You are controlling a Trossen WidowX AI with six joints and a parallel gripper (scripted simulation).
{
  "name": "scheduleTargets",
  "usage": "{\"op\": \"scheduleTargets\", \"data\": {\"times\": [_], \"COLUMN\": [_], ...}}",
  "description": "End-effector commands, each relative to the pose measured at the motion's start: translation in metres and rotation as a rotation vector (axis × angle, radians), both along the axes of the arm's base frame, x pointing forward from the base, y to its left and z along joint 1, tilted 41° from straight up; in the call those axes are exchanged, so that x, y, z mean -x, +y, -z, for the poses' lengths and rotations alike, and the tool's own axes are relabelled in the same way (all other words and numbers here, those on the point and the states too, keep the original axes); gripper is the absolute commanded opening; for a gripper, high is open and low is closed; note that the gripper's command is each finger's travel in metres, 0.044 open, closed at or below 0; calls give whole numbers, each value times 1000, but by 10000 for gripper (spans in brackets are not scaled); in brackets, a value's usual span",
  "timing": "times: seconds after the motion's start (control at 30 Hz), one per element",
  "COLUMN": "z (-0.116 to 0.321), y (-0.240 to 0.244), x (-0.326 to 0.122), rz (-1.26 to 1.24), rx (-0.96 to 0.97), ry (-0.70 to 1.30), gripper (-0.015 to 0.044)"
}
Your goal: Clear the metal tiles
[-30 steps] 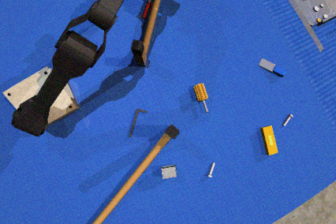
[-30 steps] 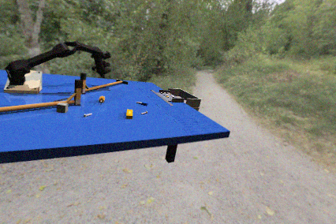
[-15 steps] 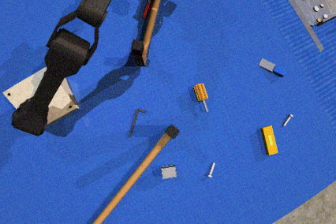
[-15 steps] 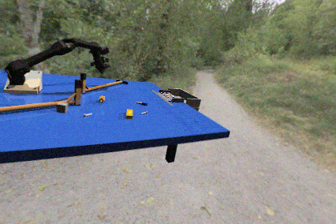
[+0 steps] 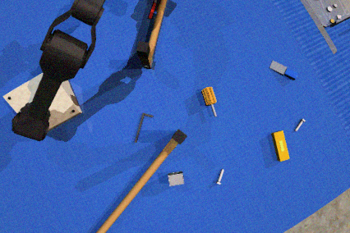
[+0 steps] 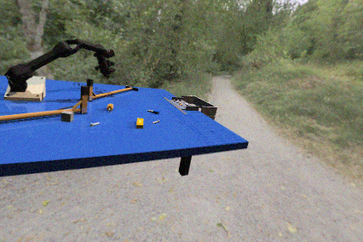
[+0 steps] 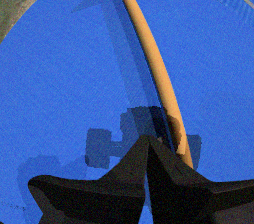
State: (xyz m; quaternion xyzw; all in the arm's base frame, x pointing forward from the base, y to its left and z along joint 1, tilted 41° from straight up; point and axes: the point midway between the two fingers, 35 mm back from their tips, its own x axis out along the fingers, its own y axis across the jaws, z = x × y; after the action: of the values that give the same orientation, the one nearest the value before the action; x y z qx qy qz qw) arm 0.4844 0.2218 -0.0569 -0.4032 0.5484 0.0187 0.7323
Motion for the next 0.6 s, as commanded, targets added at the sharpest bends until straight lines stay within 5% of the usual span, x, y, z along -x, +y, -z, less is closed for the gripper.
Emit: {"op": "scheduleTargets", "data": {"times": [0.0, 0.57], "z": [10, 45], "y": [-8, -35], "x": [0, -4], "rz": [12, 42], "rx": [8, 11], "ry": [0, -19], "gripper": [0, 0]}}
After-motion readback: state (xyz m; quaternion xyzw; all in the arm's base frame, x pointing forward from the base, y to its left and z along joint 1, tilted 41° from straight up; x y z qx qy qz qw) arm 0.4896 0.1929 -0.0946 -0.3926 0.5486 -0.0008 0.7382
